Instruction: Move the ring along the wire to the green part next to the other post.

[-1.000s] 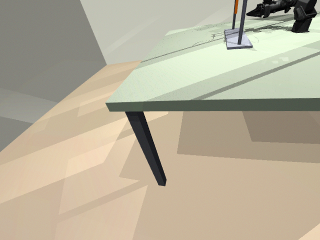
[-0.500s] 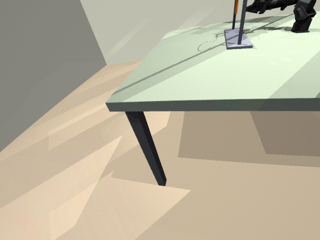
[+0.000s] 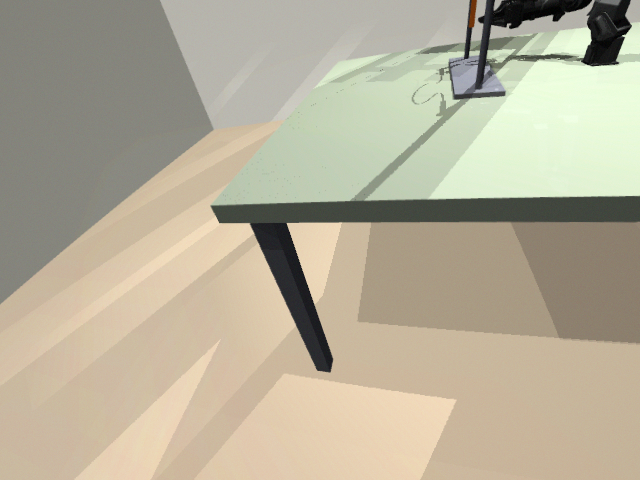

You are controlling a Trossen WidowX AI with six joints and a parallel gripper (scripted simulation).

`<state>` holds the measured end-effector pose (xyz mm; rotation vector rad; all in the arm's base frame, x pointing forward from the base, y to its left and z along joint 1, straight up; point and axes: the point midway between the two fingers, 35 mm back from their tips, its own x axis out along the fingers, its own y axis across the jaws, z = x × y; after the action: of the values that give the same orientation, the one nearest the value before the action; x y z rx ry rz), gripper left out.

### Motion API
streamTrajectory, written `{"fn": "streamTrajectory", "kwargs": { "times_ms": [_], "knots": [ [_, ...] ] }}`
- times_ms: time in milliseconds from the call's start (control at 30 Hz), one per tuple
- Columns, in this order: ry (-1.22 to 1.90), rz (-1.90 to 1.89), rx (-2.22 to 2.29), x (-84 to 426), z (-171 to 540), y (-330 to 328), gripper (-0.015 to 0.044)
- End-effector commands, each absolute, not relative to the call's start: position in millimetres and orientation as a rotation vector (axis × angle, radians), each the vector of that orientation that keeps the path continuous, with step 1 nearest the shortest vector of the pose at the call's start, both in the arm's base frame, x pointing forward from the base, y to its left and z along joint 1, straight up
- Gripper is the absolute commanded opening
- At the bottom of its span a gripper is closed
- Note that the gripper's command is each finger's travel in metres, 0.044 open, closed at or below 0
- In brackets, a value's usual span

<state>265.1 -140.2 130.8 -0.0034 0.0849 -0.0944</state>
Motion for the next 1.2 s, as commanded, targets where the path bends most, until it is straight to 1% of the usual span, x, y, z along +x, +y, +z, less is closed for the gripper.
{"fn": "streamTrajectory", "kwargs": {
  "times_ms": [0, 933, 1167],
  "knots": [
    [0.079, -0.097, -0.006, 272.1, 133.0, -142.5, 0.0160],
    [0.074, -0.097, -0.005, 315.4, 127.5, -143.1, 0.0160],
    [0.074, -0.097, -0.005, 316.4, 127.2, -143.0, 0.0160]
  ]
}}
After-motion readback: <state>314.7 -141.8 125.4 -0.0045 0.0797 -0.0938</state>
